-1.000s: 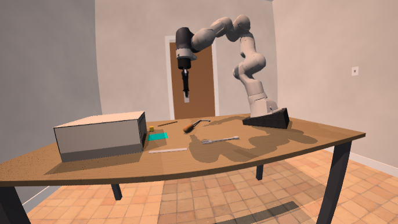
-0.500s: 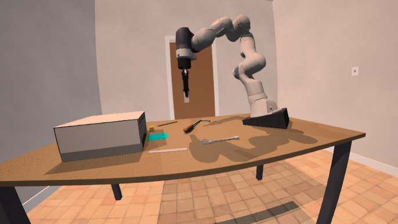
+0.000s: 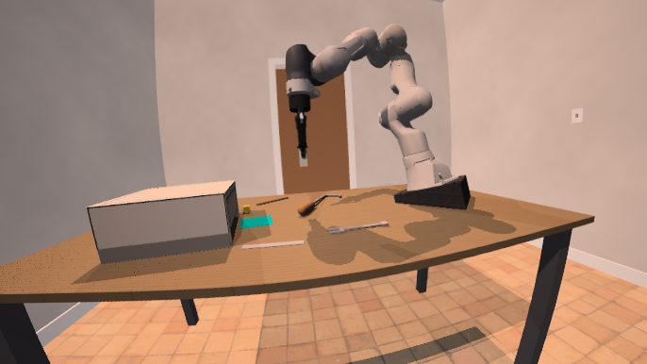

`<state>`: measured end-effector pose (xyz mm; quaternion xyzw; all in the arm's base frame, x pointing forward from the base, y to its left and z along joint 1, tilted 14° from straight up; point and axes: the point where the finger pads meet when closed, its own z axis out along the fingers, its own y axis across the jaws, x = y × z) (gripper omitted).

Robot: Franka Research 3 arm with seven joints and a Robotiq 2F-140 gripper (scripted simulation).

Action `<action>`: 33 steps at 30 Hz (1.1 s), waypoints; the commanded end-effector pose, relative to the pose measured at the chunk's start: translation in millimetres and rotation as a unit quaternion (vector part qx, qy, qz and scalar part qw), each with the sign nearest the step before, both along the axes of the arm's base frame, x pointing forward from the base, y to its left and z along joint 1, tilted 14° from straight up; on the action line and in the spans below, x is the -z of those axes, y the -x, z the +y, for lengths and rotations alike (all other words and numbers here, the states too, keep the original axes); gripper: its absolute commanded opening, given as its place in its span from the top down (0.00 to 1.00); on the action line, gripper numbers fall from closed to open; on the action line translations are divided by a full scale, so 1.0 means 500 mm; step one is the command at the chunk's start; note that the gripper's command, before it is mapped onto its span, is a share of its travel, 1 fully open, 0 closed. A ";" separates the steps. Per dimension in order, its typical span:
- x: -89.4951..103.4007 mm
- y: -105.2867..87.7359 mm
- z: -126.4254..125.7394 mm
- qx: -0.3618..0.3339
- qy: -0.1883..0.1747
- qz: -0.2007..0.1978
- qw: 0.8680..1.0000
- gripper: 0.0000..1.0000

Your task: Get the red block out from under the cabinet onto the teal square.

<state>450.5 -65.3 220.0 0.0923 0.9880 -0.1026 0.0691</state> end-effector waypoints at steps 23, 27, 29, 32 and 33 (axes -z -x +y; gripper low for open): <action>-0.002 0.001 0.001 -0.193 0.025 0.040 0.980 1.00; -0.002 0.001 0.000 -0.250 0.037 0.050 0.966 1.00; -0.002 0.001 0.000 -0.278 0.042 0.056 0.958 1.00; -0.002 0.001 0.000 -0.318 0.049 0.064 0.945 1.00; -0.002 0.001 0.000 -0.331 0.051 0.067 0.940 1.00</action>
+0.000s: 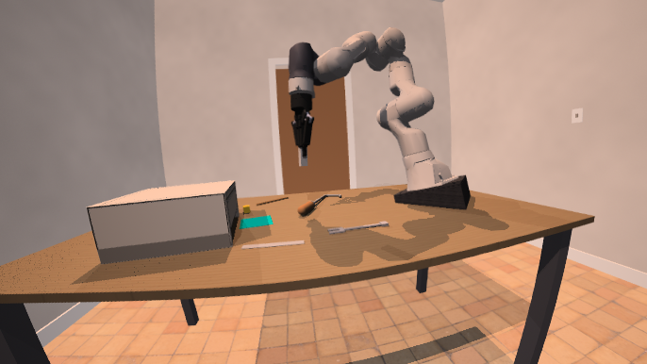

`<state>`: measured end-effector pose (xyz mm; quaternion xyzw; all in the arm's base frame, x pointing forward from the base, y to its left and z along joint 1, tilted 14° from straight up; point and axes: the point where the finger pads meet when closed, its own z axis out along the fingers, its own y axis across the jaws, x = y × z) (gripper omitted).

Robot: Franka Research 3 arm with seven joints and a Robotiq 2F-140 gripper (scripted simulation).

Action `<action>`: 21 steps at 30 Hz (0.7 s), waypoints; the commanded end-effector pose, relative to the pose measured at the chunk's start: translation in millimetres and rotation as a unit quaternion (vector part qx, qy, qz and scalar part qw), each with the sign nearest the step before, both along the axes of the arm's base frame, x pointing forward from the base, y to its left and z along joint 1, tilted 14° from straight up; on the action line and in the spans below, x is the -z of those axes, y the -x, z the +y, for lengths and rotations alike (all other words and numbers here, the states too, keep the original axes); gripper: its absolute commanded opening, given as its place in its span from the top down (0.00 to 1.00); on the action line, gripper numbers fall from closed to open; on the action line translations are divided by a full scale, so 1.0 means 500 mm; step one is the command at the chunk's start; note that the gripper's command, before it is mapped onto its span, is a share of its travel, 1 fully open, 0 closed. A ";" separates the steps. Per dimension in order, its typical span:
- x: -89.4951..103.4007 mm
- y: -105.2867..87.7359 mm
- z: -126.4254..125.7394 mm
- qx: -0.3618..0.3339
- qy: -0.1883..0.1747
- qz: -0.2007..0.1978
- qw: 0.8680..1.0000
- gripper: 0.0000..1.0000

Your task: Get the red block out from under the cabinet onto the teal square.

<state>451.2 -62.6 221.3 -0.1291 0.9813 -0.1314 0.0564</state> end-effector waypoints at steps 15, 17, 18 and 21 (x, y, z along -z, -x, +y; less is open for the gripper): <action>0.001 0.003 -0.005 -0.309 0.030 0.084 0.947 1.00; 0.001 0.003 -0.005 -0.331 0.031 0.091 0.939 1.00; 0.001 0.003 -0.005 -0.331 0.031 0.091 0.939 1.00; 0.001 0.003 -0.005 -0.331 0.031 0.091 0.939 1.00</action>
